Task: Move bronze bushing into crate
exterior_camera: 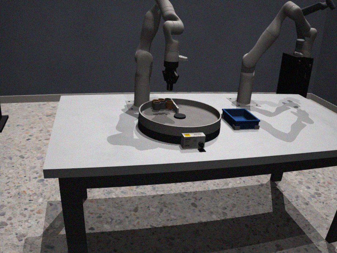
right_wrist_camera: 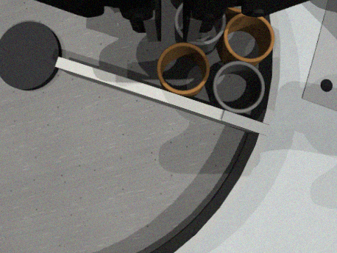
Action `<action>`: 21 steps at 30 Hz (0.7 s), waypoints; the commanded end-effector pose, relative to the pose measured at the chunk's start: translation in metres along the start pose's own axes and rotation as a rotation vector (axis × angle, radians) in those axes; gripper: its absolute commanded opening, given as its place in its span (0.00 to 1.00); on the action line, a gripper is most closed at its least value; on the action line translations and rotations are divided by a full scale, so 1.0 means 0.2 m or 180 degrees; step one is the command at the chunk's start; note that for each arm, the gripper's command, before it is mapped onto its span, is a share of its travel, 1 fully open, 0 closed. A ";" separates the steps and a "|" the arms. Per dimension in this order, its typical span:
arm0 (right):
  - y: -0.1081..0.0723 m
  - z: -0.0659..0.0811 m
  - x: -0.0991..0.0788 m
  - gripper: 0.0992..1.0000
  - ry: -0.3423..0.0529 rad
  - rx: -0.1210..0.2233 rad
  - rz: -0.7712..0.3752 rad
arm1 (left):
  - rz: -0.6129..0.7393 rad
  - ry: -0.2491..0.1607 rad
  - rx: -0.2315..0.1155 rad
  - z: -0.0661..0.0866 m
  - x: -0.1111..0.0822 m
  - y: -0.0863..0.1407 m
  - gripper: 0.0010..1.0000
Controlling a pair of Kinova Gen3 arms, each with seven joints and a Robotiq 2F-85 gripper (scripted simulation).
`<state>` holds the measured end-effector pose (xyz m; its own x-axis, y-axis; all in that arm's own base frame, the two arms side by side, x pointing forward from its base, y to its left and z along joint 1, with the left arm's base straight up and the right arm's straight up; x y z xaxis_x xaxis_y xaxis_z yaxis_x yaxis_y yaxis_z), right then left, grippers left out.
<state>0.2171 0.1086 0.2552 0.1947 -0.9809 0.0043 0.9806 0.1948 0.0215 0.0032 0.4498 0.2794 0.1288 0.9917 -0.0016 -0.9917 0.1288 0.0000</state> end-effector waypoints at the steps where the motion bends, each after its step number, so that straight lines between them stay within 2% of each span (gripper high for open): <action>1: 0.02 -0.05 -0.01 0.13 0.0012 -0.0065 -0.0225 | 0.0000 -0.0005 0.0000 0.00 0.00 0.00 1.00; 13: 0.03 -0.14 -0.02 0.13 0.0001 -0.0064 -0.0779 | 0.0000 -0.0005 0.0000 0.00 0.00 0.00 1.00; 21: 0.03 -0.17 -0.02 0.13 -0.0002 -0.0065 -0.0984 | 0.0000 -0.0005 0.0000 0.00 0.00 0.00 1.00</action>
<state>0.2232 0.1145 0.2214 -0.1068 -0.9943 0.0021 0.9943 -0.1068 0.0013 0.0032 0.4498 0.2794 0.1288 0.9917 -0.0016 -0.9917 0.1288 0.0000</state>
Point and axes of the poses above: on each arm, the point where the finger pads meet when closed, its own z axis back along the fingers, its own y axis across the jaws, x = y × z, the point moved 8 cm from there along z, back along the fingers, and after that the axes turned 7 degrees about -z, right-handed, at the moved point
